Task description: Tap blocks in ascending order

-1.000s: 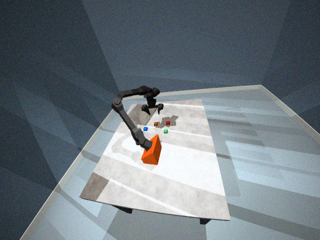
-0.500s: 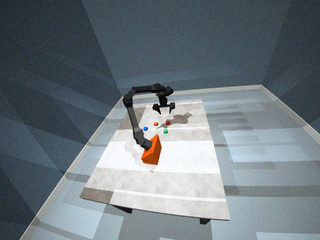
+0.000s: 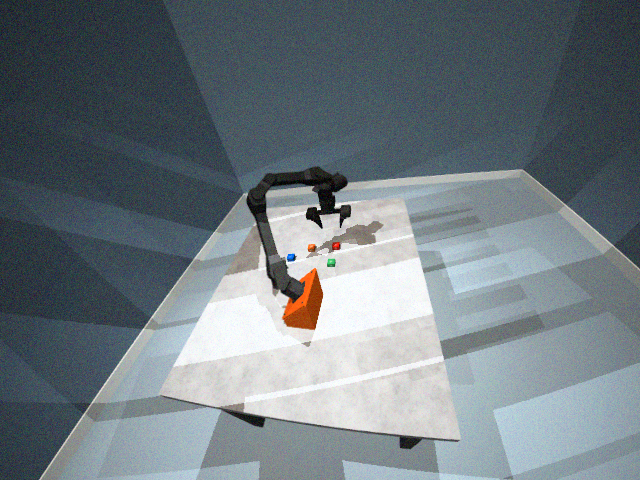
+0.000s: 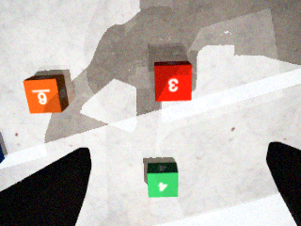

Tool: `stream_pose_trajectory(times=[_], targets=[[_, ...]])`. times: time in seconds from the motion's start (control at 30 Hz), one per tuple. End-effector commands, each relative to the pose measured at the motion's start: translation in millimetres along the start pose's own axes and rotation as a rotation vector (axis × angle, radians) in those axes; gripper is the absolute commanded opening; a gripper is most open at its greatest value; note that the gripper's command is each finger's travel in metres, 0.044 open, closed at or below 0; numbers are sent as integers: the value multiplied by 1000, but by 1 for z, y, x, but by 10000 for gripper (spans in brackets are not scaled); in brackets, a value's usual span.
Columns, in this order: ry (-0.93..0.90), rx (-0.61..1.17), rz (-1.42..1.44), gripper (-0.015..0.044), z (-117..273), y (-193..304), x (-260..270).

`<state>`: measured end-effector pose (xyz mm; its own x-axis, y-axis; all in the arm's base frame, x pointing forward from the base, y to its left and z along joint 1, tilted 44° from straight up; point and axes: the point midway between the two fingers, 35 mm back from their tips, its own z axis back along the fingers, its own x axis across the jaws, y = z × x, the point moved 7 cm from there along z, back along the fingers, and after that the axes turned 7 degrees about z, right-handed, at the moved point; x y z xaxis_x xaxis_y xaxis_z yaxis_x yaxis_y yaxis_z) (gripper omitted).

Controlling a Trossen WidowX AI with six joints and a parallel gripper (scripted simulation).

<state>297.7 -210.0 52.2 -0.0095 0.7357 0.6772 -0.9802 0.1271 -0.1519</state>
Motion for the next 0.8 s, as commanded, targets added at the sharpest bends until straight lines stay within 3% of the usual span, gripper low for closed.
stream_pose_trajectory(times=[0.0,0.13,0.4,0.77], targets=[[3,3,3,348,-14,-1,-2],[-1,2,4,242,-78,0,-1],[-2,2,4,32,-81,0,0],[-2,2,4,20,-81,0,0]])
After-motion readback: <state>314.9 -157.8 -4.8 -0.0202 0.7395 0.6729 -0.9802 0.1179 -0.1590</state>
